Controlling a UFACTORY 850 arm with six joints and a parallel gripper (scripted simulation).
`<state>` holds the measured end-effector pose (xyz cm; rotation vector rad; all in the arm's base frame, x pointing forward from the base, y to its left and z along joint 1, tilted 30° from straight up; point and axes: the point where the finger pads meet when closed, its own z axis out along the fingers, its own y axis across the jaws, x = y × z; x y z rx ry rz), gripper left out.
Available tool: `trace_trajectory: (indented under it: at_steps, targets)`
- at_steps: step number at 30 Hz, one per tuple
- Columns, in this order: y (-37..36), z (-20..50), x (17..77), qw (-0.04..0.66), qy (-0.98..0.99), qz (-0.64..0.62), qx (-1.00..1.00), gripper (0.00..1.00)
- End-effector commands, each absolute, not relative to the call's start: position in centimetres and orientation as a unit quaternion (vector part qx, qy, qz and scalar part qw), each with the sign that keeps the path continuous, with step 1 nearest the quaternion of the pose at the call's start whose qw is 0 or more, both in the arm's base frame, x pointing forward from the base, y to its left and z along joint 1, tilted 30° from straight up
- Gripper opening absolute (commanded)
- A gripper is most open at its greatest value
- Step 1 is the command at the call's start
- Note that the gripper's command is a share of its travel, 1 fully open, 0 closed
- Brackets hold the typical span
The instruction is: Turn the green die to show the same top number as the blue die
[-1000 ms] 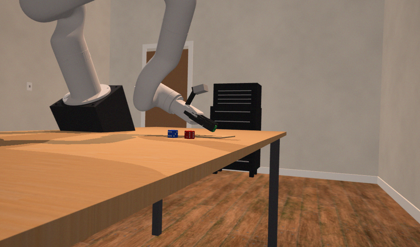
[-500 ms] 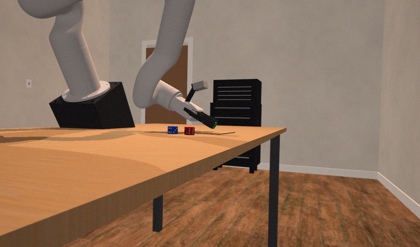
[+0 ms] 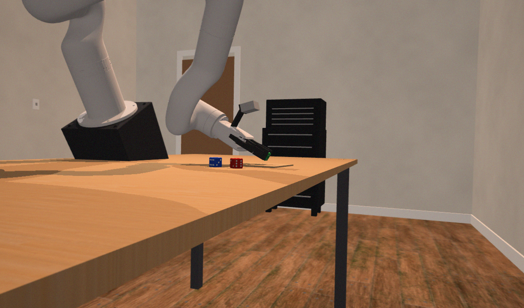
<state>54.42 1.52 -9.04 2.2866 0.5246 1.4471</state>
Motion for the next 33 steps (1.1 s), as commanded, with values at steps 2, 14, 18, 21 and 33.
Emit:
trace_trajectory:
  at_steps: [2,14,18,21,33]
  targets:
    - [1.55,-8.99,54.46,0.191,0.187,0.516,0.814,0.21]
    - [1.48,-9.13,54.47,0.191,0.187,0.516,0.814,0.21]
    - [1.42,-9.22,54.48,0.191,0.187,0.516,0.814,0.21]
    - [1.32,-9.40,54.49,0.191,0.187,0.516,0.814,0.21]
    - [1.02,-9.91,54.54,0.191,0.187,0.516,0.814,0.21]
